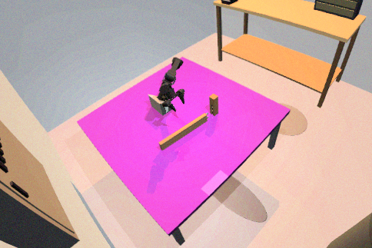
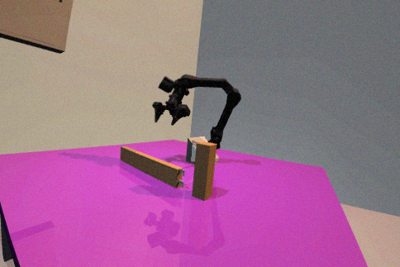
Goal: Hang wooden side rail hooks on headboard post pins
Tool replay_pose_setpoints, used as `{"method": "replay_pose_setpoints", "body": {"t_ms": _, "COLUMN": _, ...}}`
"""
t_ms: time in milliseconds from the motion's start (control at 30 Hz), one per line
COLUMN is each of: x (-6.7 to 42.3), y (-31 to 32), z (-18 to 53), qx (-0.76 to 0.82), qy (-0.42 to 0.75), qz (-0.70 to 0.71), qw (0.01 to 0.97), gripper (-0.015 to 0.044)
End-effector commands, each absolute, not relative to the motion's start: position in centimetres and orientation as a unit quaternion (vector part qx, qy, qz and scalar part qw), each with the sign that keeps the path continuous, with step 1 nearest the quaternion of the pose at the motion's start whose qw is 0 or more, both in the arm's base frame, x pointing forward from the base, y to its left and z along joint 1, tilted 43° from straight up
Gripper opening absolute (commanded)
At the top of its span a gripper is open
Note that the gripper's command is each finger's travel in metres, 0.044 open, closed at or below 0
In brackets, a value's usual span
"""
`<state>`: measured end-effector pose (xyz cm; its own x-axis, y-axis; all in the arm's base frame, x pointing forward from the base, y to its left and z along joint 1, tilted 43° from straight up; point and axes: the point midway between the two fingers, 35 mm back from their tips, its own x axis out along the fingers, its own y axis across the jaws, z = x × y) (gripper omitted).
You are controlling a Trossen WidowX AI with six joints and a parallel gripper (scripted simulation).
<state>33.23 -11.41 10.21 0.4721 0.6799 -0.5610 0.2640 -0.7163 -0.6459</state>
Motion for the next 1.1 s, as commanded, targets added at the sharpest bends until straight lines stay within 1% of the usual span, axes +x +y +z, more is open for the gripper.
{"method": "replay_pose_setpoints", "body": {"t_ms": 0, "x": 33.8, "y": -6.2, "z": 12.9, "qx": -0.83, "qy": -0.321, "qz": 0.403, "qw": 0.212, "gripper": 0.044}}
{"method": "replay_pose_setpoints", "body": {"t_ms": 233, "x": 32.8, "y": 1.8, "z": 16.2, "qx": -0.829, "qy": -0.388, "qz": 0.364, "qw": 0.173, "gripper": 0.044}}
{"method": "replay_pose_setpoints", "body": {"t_ms": 467, "x": 29.5, "y": 9.0, "z": 19.0, "qx": -0.812, "qy": -0.466, "qz": 0.321, "qw": 0.144, "gripper": 0.044}}
{"method": "replay_pose_setpoints", "body": {"t_ms": 1067, "x": 29.0, "y": 9.6, "z": 19.3, "qx": -0.81, "qy": -0.474, "qz": 0.317, "qw": 0.142, "gripper": 0.044}}
